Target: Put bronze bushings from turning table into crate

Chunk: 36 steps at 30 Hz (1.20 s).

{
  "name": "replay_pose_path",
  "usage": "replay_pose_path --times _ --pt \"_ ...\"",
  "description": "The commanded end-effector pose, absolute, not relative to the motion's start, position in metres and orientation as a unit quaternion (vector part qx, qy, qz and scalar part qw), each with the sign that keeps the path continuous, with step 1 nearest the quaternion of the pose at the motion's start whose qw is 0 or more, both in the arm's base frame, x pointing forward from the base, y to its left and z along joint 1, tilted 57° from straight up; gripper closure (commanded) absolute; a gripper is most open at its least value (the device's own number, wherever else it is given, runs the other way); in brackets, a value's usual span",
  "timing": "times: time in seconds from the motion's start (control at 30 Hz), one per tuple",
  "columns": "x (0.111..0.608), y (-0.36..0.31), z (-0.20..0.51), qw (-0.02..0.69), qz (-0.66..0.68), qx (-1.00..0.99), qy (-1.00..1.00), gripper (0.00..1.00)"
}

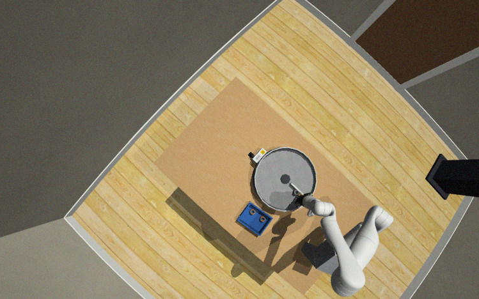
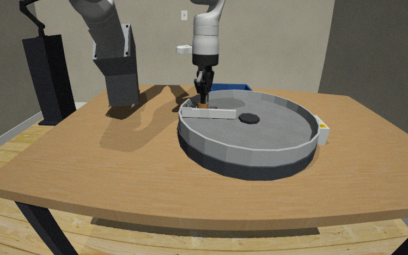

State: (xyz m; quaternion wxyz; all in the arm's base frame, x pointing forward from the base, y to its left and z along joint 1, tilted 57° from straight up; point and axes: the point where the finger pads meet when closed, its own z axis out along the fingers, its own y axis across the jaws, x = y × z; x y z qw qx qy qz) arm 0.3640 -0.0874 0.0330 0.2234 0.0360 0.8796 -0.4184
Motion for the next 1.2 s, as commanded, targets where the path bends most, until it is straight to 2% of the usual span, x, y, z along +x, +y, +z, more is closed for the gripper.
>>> replay_pose_path --times 0.0,1.17 --pt "0.364 -0.086 0.034 0.224 -0.418 0.036 0.88 1.0" --pt "0.358 -0.074 0.043 0.224 -0.418 0.036 0.88 1.0"
